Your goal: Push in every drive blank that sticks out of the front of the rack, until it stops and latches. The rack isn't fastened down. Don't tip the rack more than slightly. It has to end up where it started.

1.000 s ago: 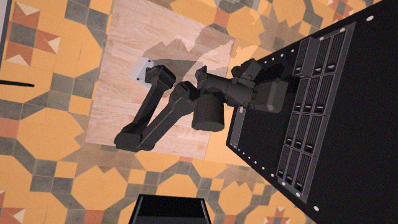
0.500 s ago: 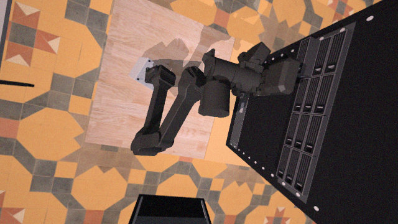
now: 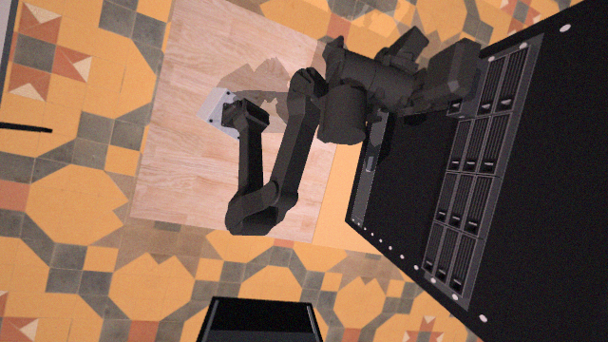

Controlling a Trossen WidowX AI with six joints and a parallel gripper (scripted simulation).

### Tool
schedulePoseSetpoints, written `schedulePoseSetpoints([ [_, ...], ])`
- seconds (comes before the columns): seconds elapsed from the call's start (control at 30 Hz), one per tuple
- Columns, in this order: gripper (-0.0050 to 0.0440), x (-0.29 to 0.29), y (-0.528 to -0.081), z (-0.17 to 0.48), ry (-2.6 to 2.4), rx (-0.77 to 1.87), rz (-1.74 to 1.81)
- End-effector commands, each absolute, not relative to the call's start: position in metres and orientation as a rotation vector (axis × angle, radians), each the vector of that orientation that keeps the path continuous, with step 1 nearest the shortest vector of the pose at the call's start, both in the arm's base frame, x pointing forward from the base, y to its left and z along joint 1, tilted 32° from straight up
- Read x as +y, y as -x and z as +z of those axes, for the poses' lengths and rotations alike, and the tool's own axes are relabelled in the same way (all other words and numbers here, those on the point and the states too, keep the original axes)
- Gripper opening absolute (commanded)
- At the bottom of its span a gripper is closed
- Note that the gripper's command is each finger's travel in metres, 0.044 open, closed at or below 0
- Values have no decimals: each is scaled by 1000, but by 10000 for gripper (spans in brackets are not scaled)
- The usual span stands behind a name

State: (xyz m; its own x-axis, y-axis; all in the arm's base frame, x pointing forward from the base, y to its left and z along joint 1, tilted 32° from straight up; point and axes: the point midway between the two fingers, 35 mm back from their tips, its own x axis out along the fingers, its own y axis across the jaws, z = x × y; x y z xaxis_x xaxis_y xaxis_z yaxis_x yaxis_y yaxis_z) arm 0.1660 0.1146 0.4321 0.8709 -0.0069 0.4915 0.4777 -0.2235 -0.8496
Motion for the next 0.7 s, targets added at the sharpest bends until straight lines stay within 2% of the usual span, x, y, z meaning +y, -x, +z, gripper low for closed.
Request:
schedulePoseSetpoints([
  [0.0, -50, 128, -169, 439, 1739, -349, -474],
  [0.67, -50, 178, -181, 443, 1739, -349, -474],
])
